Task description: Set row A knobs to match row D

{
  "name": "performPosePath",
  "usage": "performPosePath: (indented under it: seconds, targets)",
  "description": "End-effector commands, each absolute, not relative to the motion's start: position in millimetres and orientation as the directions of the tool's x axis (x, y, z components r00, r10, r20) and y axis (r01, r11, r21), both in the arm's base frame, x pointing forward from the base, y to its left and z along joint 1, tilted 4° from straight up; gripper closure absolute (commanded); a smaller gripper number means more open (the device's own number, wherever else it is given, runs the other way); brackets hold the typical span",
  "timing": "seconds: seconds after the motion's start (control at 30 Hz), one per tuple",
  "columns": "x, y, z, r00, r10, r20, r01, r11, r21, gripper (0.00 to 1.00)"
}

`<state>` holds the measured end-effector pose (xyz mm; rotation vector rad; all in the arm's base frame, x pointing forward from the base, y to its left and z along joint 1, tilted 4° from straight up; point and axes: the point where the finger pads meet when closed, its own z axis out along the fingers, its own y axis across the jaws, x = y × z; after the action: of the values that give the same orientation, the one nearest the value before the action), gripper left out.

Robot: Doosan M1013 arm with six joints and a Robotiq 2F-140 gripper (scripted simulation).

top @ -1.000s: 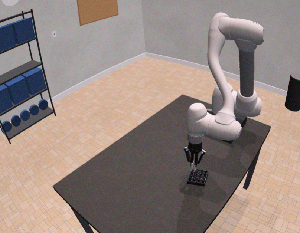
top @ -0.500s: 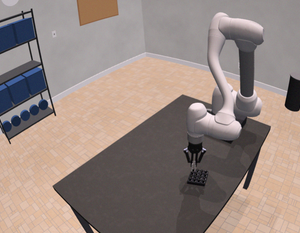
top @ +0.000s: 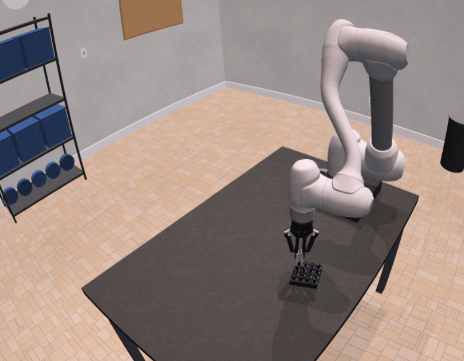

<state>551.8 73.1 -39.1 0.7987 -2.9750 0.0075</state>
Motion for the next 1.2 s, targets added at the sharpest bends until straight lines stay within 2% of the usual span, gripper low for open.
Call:
performPosePath:
  seconds: [0.0,0.73,1.17]
  targets:
    - [551.8,73.1,-39.0,-0.864,-0.500,0.060,-0.501,0.866,0.011,0.88]
    - [551.9,73.1,-37.7,-0.864,-0.500,0.060,-0.501,0.866,0.011,0.88]
    - [553.4,73.7,-11.8,-0.864,-0.500,0.060,-0.501,0.866,0.011,0.88]
